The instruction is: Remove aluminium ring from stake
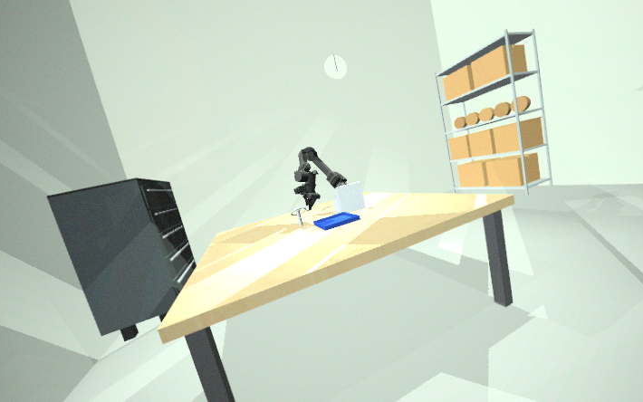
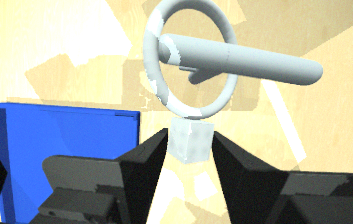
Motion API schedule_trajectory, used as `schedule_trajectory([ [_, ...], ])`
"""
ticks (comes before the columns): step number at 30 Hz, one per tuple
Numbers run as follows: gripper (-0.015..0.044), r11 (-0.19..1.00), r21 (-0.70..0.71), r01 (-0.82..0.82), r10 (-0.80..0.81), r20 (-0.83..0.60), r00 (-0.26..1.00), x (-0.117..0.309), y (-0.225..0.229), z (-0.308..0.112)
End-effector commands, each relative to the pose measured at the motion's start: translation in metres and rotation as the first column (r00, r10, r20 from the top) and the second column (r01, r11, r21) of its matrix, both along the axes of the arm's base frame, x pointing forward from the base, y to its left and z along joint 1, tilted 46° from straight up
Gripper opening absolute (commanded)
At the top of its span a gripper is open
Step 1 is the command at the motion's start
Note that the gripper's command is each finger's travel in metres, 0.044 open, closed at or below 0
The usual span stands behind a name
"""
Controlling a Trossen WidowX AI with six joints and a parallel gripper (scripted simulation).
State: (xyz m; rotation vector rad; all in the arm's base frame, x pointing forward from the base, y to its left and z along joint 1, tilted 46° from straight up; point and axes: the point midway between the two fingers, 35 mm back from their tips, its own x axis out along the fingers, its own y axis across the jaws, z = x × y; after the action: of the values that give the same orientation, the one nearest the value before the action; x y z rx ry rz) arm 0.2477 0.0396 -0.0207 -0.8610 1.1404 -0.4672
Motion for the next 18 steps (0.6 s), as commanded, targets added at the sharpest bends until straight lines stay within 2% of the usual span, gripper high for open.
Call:
schedule_trajectory([
  [1, 0.0, 1.0, 0.027, -0.001, 0.001, 0.009, 1.0, 0.0013, -0.0021, 0.0055],
  [18, 0.0, 0.995, 0.105, -0.004, 0.003, 0.002, 1.0, 0.002, -0.0119, 0.0123],
])
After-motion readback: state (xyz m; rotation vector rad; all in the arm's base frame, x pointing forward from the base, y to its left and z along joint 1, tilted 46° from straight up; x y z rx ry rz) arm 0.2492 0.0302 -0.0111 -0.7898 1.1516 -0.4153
